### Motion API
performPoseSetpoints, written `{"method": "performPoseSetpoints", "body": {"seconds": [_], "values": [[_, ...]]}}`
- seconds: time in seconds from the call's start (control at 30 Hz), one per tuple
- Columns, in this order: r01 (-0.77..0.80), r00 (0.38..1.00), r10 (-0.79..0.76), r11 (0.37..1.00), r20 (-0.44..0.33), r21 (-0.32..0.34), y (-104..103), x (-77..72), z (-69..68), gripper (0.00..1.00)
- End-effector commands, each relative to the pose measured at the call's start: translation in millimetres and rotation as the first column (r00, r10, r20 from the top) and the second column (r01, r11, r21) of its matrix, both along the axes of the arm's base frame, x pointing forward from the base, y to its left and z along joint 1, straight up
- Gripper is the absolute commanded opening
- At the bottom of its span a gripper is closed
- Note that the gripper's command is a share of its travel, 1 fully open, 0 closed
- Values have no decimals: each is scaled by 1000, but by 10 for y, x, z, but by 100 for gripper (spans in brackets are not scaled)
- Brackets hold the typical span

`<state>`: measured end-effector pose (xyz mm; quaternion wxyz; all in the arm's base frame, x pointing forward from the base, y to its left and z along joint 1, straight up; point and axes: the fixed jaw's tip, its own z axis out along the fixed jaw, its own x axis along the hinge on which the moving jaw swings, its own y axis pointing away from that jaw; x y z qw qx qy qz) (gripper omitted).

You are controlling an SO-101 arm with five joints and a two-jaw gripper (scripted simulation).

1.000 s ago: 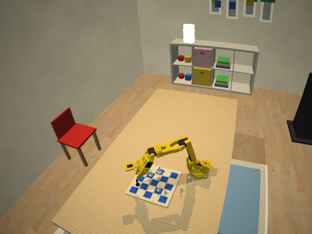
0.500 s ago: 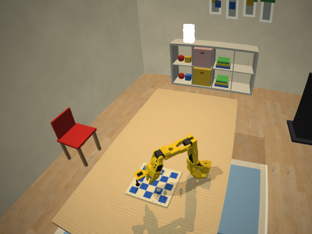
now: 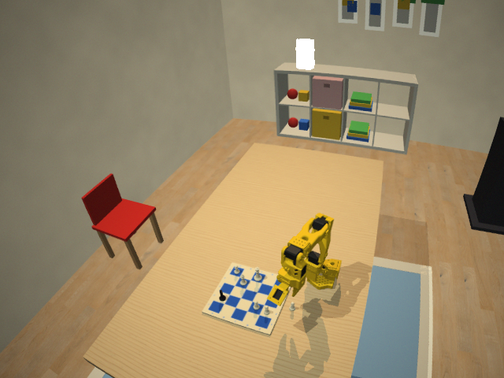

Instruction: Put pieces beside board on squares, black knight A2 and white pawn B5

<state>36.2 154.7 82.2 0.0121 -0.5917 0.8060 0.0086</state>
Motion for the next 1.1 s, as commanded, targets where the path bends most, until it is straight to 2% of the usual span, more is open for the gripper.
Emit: {"method": "performPoseSetpoints", "body": {"seconds": [0.0,1.07], "values": [[-1,1000,1,1000,-4,-9,-39,-54,7,9],[-1,1000,1,1000,-5,-9,-73,-73,-29,9]]}}
